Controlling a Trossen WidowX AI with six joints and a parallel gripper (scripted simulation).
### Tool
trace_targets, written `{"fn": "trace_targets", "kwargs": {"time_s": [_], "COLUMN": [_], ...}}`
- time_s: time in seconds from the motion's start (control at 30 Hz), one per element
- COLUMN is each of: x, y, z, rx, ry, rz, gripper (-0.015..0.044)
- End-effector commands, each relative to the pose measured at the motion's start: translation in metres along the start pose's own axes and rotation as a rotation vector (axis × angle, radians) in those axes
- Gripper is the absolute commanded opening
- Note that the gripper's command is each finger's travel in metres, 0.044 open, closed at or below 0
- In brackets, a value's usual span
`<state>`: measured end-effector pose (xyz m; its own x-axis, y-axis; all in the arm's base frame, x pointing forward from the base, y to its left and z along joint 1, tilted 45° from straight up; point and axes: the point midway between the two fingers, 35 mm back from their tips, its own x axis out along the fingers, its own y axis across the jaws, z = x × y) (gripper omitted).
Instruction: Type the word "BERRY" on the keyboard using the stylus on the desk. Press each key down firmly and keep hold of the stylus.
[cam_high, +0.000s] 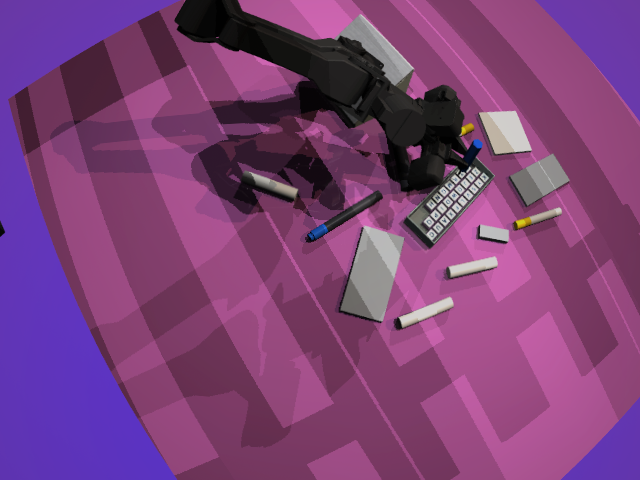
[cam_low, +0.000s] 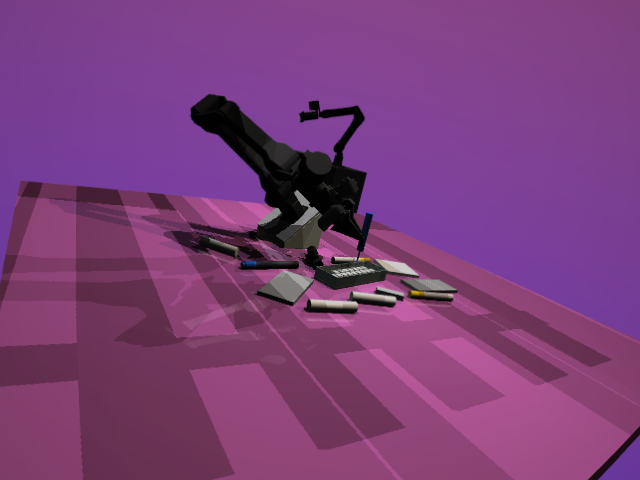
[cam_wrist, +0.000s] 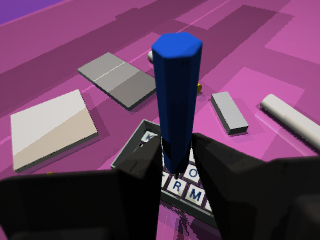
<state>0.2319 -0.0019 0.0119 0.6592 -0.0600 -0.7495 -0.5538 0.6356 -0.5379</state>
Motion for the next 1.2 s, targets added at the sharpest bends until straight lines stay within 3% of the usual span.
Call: {"fn": "trace_targets", "kwargs": {"time_s": [0.0,0.07,1.17], "x": [0.002,0.002,0.011], "y": [0.002,0.002,0.001], "z": [-0.002,-0.002,-0.015], "rx": [-0.007,-0.007,-0.007], "ry": [-0.001,-0.001,0.001], "rz": [0.007,0.007,0.008], "gripper": [0.0053,0.0081,0.0081]}}
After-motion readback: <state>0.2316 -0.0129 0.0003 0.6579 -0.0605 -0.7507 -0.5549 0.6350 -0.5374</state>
